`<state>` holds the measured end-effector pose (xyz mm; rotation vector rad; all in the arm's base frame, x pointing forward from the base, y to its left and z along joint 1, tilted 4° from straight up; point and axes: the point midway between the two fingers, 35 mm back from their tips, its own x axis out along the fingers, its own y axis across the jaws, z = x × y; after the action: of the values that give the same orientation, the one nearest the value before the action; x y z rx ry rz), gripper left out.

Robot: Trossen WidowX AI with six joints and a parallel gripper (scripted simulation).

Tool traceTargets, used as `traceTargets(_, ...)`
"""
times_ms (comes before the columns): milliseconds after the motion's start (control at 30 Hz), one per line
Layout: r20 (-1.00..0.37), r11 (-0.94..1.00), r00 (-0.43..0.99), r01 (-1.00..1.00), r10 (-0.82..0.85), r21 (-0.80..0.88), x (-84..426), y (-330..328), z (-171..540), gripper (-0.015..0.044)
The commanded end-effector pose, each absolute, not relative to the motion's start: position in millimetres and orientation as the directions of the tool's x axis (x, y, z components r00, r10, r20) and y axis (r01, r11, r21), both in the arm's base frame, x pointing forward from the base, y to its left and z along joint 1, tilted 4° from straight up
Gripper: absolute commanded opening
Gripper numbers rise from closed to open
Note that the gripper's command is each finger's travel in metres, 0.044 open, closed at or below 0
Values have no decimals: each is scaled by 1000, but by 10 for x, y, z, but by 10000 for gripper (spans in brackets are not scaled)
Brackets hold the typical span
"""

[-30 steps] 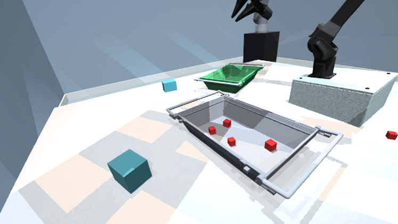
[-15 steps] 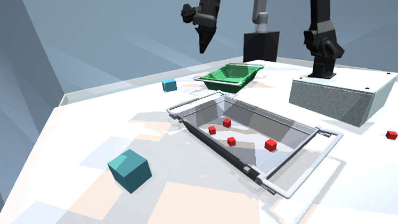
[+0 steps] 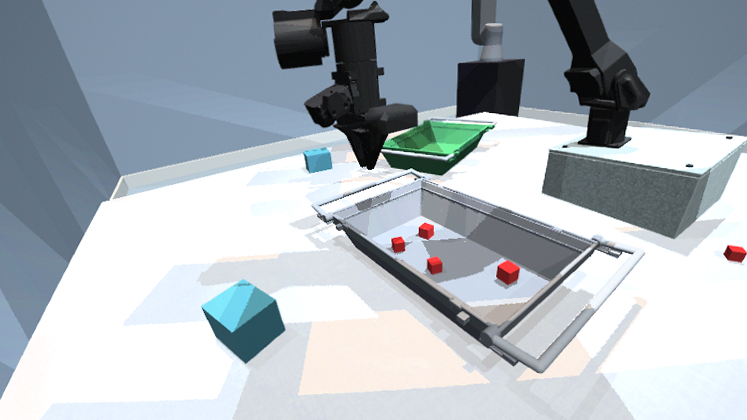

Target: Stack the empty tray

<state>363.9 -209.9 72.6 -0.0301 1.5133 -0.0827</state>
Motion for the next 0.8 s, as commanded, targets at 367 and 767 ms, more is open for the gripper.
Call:
traceTargets(367,-995,996,59,28,-81,-80,3679,-2172,192,80)
traceTargets(767,-995,997,59,28,-80,-79,3670,-2011,397,80)
